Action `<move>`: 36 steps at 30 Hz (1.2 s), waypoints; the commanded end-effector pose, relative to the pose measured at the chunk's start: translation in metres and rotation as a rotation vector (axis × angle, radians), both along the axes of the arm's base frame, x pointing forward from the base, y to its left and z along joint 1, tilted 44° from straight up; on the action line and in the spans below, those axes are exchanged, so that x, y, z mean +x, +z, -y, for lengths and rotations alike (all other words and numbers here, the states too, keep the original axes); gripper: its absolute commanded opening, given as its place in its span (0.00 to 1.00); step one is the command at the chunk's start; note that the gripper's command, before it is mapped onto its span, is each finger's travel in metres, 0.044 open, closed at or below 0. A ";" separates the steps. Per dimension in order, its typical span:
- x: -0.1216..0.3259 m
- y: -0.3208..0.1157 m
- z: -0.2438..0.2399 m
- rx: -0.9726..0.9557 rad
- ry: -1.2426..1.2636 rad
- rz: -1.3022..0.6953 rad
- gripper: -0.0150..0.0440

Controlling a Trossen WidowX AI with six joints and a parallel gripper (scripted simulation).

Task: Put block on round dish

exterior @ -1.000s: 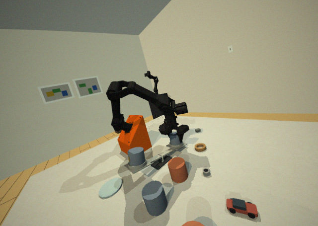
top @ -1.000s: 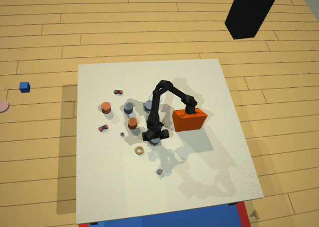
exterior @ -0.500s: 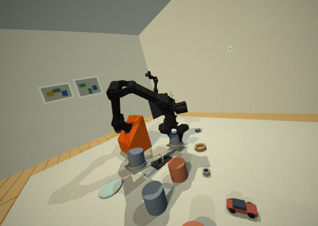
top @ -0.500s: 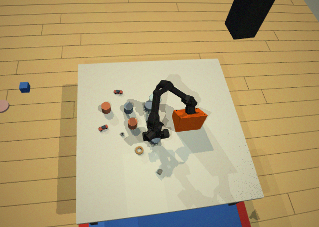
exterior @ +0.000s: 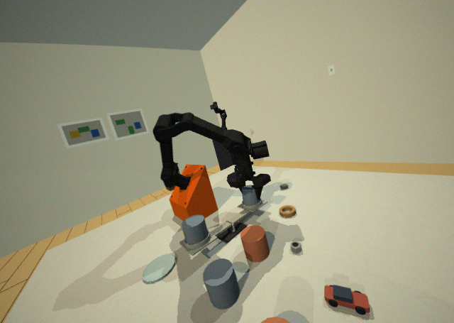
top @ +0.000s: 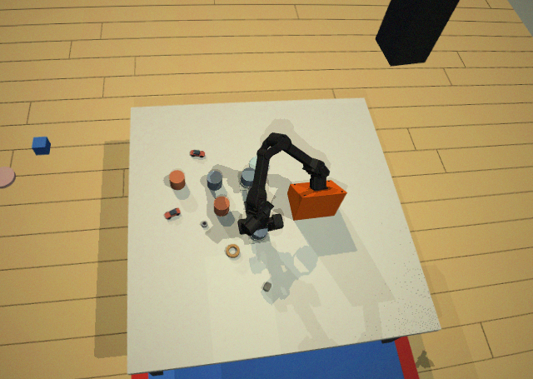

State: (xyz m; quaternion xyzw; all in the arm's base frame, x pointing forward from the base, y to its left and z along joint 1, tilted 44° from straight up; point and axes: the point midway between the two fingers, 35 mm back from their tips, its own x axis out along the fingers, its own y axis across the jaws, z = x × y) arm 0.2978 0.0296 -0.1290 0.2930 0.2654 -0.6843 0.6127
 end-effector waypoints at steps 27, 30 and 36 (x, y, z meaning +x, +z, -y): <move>0.010 0.029 -0.031 0.015 0.001 0.018 0.25; 0.010 0.032 -0.033 0.015 0.001 0.018 0.25; 0.011 0.037 -0.038 0.015 0.001 0.018 0.25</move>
